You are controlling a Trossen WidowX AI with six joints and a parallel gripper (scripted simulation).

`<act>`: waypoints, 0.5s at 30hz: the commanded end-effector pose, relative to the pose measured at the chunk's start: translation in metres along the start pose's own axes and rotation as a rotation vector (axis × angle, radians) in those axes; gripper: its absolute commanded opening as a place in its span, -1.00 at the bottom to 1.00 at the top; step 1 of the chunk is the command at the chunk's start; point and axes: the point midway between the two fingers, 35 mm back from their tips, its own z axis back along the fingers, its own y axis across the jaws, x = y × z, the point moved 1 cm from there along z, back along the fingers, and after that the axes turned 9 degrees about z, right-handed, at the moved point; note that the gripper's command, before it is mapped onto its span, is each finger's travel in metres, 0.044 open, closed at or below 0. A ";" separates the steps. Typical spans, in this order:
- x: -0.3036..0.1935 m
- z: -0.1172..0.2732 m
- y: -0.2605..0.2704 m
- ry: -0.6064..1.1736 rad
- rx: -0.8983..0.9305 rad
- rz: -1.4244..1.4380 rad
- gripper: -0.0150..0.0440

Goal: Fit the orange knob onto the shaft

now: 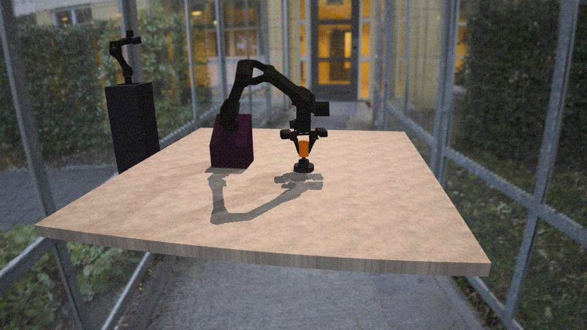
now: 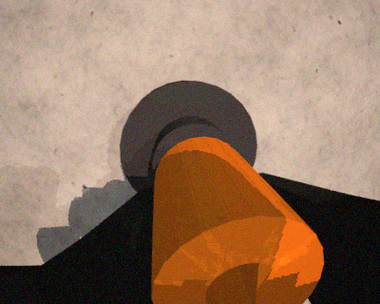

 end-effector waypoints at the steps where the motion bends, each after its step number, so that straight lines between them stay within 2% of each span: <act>1: -0.001 0.003 -0.001 0.001 -0.004 0.021 -0.49; 6: -0.001 0.003 -0.001 0.001 -0.003 0.195 -0.49; 15: 0.000 0.000 0.000 0.002 -0.003 0.205 -0.49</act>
